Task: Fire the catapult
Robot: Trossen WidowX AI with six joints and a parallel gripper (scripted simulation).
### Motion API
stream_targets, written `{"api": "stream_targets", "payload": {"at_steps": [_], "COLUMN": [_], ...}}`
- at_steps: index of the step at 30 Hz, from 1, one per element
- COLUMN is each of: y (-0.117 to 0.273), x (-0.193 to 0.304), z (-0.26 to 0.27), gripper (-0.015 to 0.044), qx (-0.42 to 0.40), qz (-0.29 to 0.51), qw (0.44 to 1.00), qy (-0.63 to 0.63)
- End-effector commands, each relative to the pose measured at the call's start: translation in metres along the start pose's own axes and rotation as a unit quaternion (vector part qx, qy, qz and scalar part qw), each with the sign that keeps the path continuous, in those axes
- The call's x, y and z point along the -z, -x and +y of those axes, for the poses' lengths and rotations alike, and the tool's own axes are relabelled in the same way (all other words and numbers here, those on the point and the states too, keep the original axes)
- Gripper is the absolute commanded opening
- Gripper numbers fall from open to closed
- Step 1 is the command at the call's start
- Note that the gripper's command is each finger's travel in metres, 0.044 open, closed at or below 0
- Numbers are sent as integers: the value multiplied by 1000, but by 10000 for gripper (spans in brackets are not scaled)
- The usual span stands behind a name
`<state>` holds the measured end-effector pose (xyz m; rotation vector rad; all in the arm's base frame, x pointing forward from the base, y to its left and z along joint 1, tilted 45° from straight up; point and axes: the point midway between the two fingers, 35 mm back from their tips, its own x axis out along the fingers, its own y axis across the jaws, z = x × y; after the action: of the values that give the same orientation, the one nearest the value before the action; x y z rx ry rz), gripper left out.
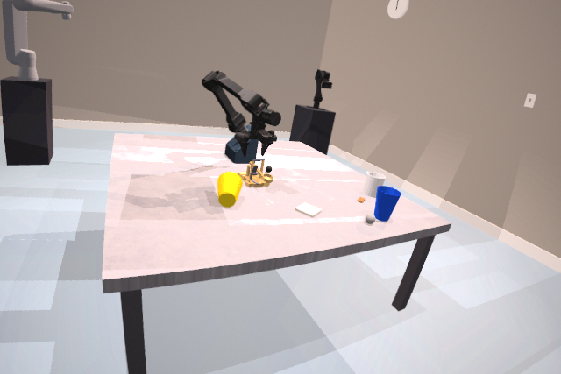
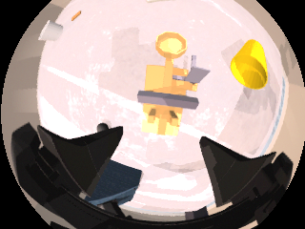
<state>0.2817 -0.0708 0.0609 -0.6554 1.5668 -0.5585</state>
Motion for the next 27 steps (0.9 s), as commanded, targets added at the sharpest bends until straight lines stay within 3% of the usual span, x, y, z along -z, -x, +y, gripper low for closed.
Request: {"api": "stream_targets", "payload": {"at_steps": [1,27], "y": [-23,-59], "x": [6,6], "z": [-1,-1], "gripper": [440,440], "qx": [4,4], "qz": [7,7], "qw": [1000,1000], "qy": [4,4]}}
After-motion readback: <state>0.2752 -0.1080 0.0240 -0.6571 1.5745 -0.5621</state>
